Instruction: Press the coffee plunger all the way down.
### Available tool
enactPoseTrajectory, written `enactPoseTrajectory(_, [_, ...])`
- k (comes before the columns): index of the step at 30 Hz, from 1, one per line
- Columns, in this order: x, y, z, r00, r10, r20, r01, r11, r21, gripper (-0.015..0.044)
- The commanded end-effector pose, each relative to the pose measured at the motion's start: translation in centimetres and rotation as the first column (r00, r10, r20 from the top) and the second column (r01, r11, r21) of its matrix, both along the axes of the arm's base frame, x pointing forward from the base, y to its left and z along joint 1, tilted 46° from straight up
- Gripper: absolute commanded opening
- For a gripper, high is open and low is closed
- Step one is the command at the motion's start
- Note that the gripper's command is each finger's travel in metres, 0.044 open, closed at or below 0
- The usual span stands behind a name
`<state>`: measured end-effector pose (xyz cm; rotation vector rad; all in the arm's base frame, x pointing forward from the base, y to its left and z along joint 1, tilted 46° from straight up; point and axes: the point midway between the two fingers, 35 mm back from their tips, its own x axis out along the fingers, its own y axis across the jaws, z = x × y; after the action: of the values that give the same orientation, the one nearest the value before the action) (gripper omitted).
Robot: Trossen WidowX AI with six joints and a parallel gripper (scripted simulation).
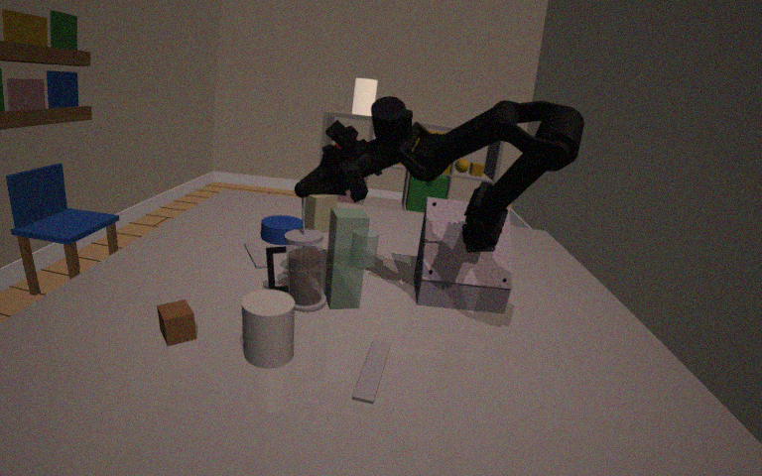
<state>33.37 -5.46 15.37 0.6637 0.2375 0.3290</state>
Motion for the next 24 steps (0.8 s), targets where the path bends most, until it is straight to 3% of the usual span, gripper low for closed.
enactPoseTrajectory(1, [-0.2, 1.6, -1.9, 0.998, 0.033, -0.048, -0.031, 0.999, 0.028, 0.012])
enactPoseTrajectory(24, [1.4, 3.9, -3.8, 0.999, 0.032, -0.042, -0.03, 0.999, 0.035, 0.012])
